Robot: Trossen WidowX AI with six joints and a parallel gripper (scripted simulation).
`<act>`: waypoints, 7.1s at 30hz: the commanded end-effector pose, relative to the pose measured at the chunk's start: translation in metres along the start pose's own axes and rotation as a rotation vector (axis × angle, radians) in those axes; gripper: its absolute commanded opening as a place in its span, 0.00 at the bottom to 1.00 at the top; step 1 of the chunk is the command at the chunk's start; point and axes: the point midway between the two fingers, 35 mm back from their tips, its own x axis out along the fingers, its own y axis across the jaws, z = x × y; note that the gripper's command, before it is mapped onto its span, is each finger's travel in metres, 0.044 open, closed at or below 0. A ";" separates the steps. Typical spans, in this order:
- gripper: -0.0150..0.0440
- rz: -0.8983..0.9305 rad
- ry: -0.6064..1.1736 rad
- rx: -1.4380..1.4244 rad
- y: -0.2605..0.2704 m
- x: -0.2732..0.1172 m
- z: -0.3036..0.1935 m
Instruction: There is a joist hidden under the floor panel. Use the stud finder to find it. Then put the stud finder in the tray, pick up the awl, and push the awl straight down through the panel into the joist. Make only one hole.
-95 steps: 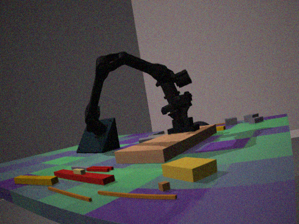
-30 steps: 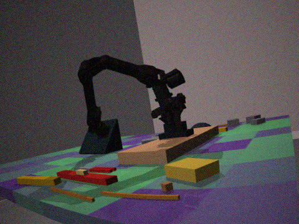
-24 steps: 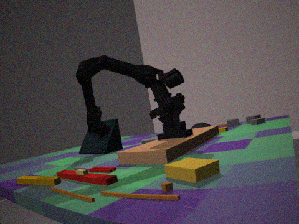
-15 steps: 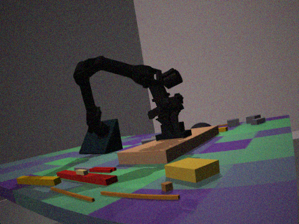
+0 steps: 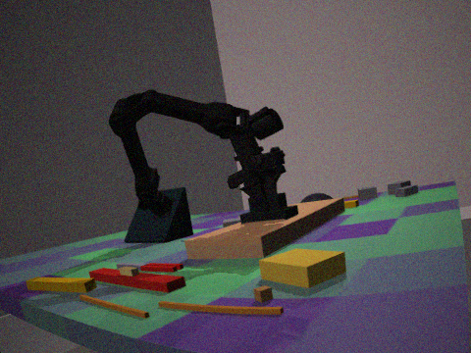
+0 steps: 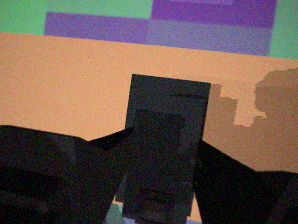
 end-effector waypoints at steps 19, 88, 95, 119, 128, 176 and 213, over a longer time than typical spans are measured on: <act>0.25 -0.010 0.001 0.004 -0.038 0.000 -0.001; 0.25 -0.014 0.001 0.003 -0.142 -0.001 -0.001; 0.25 -0.015 0.001 0.003 -0.153 -0.002 -0.001; 0.25 -0.005 -0.003 -0.003 -0.160 -0.002 0.000; 0.25 -0.004 -0.003 -0.003 -0.160 -0.004 0.001; 0.25 0.261 -0.071 -0.576 0.077 -0.118 0.046; 0.25 0.449 -0.013 -1.499 0.361 -0.127 -0.183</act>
